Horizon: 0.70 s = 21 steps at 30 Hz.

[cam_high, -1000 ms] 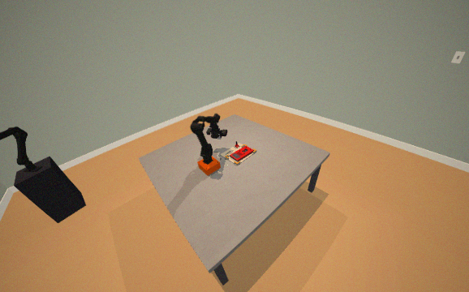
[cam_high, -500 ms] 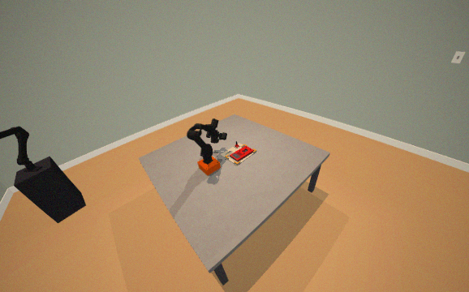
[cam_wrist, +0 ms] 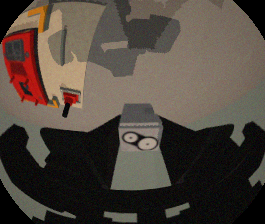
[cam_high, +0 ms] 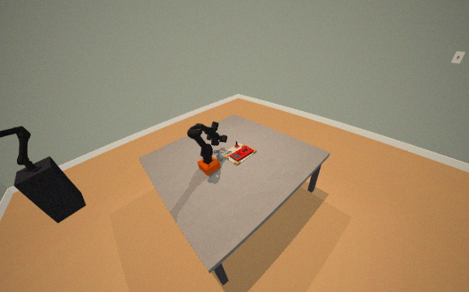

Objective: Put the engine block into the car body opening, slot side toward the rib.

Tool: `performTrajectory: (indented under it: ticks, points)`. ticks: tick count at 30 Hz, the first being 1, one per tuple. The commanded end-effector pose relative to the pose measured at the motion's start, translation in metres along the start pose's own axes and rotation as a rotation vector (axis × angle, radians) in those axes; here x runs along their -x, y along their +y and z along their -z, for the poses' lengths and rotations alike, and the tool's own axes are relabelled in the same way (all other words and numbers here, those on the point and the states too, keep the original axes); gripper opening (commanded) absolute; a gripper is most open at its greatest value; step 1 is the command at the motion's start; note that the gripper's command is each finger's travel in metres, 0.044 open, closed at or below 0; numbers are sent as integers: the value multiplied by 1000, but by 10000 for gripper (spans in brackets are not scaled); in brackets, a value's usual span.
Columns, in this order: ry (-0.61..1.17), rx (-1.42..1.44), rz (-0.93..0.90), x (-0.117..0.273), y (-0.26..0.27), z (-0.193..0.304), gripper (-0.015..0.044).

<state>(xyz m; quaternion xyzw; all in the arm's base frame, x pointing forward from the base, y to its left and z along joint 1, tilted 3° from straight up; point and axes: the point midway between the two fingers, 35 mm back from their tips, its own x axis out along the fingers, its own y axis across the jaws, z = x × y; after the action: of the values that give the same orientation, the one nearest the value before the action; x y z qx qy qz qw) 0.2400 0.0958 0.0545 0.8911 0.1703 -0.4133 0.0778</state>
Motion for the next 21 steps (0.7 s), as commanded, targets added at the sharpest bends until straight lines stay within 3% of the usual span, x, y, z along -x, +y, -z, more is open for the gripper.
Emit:
performTrajectory:
  ticks: [1, 21]
  points:
    - [-3, 3, 4, -7, 0, -6, 0]
    - [-4, -1, 0, -30, 1, -26, 0]
